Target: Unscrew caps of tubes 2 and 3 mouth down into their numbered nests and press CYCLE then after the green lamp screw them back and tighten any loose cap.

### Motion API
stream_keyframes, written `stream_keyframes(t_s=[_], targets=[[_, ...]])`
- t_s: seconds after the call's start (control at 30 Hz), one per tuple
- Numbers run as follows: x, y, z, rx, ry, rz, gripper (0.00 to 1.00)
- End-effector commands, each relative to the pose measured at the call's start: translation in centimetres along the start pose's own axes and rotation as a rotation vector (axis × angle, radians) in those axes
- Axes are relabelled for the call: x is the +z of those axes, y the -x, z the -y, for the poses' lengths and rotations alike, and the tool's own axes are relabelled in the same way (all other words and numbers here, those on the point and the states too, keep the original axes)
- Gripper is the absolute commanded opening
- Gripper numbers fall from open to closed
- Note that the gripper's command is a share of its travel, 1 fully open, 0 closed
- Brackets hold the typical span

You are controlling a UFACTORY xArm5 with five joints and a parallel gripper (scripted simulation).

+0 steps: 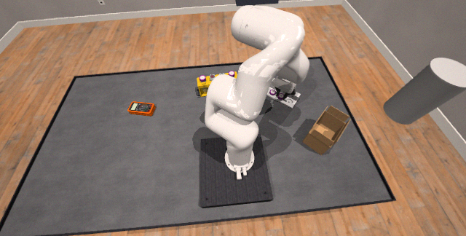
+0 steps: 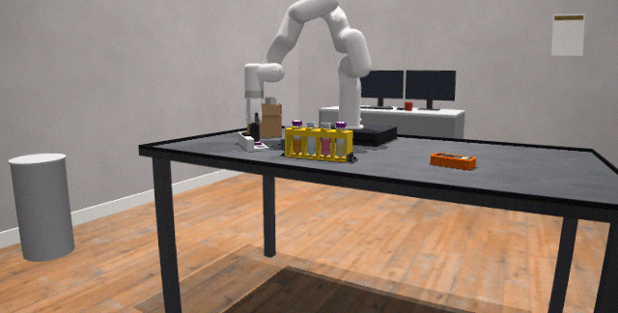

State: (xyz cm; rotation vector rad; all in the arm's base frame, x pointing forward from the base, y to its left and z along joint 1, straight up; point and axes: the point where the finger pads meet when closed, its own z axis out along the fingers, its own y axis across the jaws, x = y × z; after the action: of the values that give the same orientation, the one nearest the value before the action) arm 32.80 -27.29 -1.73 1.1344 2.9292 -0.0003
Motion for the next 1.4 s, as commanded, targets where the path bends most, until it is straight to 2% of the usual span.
stream_keyframes(t_s=[0.0, 0.17, 0.2, 0.67, 0.8, 0.87, 1.37], targets=[[0.0, 0.1, 0.0, 0.000, 0.008, 0.003, 0.00], [0.1, 0.1, 0.0, 0.000, 0.008, 0.003, 0.00], [0.1, 0.1, 0.0, 0.000, 0.008, 0.003, 0.46], [0.1, 0.1, 0.0, 0.000, 0.008, 0.003, 0.46], [-1.9, 0.1, 0.0, 0.000, 0.008, 0.003, 0.46], [-1.9, 0.1, 0.0, 0.000, 0.008, 0.003, 0.46], [-9.4, 0.1, 0.1, 0.000, 0.008, 0.004, 0.46]])
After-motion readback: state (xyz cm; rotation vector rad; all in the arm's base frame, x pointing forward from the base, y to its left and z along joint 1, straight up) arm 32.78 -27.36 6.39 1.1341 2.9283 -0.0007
